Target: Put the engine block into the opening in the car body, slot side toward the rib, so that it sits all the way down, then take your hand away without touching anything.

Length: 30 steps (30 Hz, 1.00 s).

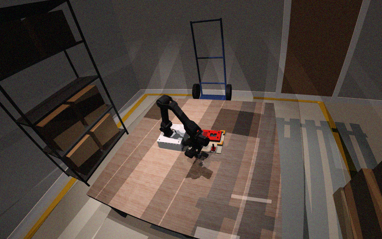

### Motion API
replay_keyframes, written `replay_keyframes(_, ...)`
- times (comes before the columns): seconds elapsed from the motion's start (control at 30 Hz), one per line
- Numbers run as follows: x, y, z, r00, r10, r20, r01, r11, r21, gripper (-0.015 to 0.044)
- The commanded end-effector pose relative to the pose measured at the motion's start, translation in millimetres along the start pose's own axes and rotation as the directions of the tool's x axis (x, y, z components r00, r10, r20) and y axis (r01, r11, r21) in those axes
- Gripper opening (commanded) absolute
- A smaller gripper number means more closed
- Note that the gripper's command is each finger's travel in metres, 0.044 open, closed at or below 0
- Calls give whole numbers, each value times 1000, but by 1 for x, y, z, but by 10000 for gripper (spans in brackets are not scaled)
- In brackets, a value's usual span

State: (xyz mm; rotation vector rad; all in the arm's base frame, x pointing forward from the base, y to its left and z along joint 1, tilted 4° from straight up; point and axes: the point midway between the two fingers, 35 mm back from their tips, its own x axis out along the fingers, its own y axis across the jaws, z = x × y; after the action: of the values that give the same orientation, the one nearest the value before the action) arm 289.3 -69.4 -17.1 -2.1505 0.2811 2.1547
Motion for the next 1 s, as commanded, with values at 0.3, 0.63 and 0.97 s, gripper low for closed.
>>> replay_keyframes(0.3,-43,0,-9,1000,-5,-14,5,1000,-3,0)
replay_keyframes(0.63,-74,0,-10,1000,-10,-18,9,1000,-16,0)
replay_keyframes(0.97,-106,0,-7,1000,-9,-16,9,1000,-10,0)
